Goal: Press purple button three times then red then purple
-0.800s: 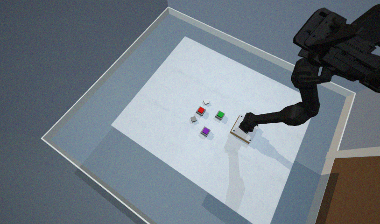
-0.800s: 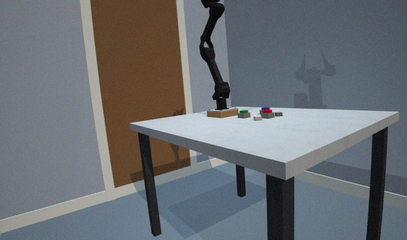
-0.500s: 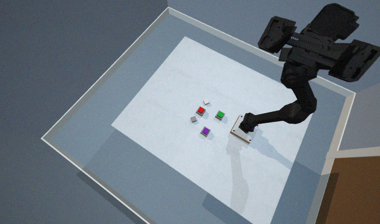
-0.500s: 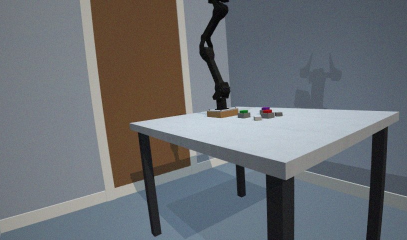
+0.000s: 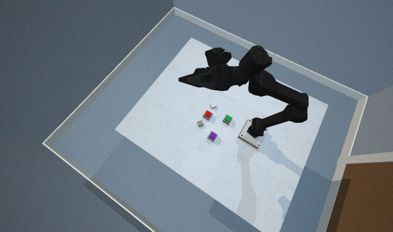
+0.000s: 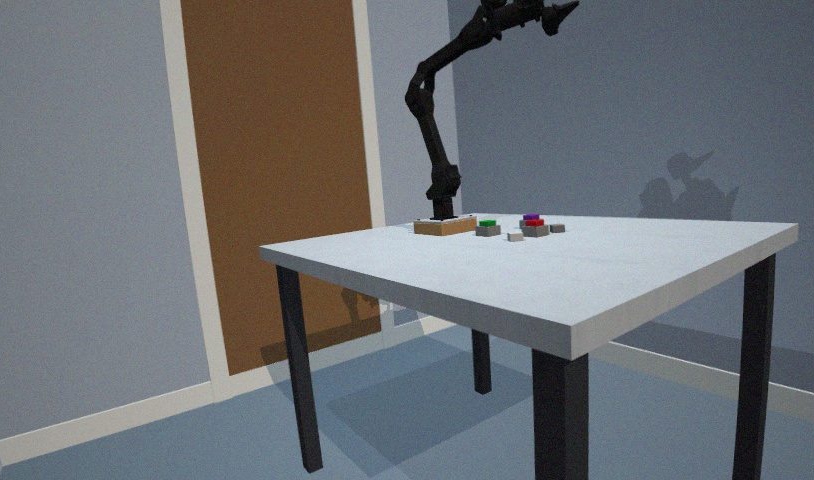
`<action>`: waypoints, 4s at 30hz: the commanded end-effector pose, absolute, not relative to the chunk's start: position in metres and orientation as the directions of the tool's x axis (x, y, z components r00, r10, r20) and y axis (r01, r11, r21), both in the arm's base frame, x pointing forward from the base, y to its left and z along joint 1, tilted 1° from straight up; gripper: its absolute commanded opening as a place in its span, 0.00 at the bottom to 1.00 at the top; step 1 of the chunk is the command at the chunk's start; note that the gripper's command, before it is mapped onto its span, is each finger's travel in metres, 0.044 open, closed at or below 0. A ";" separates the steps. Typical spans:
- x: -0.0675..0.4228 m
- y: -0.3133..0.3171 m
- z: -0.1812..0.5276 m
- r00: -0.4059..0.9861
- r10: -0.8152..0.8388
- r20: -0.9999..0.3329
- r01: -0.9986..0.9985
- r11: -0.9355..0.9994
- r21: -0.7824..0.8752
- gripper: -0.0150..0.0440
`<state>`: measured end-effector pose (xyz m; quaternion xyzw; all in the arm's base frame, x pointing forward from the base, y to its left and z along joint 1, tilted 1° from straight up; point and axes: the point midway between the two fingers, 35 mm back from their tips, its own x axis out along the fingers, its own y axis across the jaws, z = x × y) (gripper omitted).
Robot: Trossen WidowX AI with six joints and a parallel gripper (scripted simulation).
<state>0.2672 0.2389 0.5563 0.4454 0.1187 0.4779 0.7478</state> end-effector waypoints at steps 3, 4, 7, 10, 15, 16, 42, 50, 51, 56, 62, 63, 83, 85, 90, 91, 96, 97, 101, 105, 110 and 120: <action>0.293 0.270 0.448 0.565 0.819 -0.100 -0.390 0.371 0.843 0.93; 0.294 0.273 0.429 0.562 0.811 -0.161 -0.355 0.412 0.839 0.93; 0.292 0.280 0.371 0.533 0.771 -0.349 -0.256 0.540 0.802 0.93; 0.281 0.280 0.313 0.475 0.700 -0.532 -0.174 0.668 0.724 0.93; 0.247 0.263 0.221 0.319 0.503 -0.803 -0.097 0.860 0.501 0.93; 0.238 0.257 0.205 0.281 0.451 -0.847 -0.094 0.891 0.443 0.93; 0.167 0.194 0.060 0.007 0.007 -1.000 -0.192 0.981 0.006 0.44; 0.167 0.194 0.060 0.007 0.007 -1.000 -0.192 0.981 0.006 0.29; 0.167 0.194 0.060 0.007 0.007 -1.000 -0.192 0.981 0.006 0.29; 0.167 0.194 0.058 0.007 0.007 -1.000 -0.192 0.981 0.006 0.29; 0.168 0.194 0.049 0.007 0.007 -1.000 -0.192 0.981 0.006 0.29; 0.168 0.194 0.047 0.007 0.007 -1.000 -0.192 0.981 0.006 0.29; 0.167 0.194 0.027 0.007 0.007 -1.000 -0.192 0.981 0.006 0.29; 0.167 0.194 0.027 0.007 0.007 -1.000 -0.192 0.981 0.006 0.29; 0.167 0.194 0.027 0.007 0.007 -1.000 -0.192 0.981 0.006 0.29; 0.167 0.194 0.027 0.007 0.007 -1.000 -0.192 0.981 0.006 0.29; 0.167 0.194 0.027 0.007 0.007 -1.000 -0.192 0.981 0.006 0.29; 0.167 0.194 0.027 0.007 0.007 -1.000 -0.192 0.981 0.006 0.29; 0.167 0.194 0.027 0.007 0.007 -1.000 -0.192 0.981 0.006 0.29; 0.167 0.194 0.027 0.007 0.007 -1.000 -0.192 0.981 0.006 0.29; 0.167 0.194 0.027 0.007 0.007 -1.000 -0.192 0.981 0.006 0.29; 0.168 0.195 0.050 0.007 0.010 -1.000 -0.190 0.982 0.009 0.29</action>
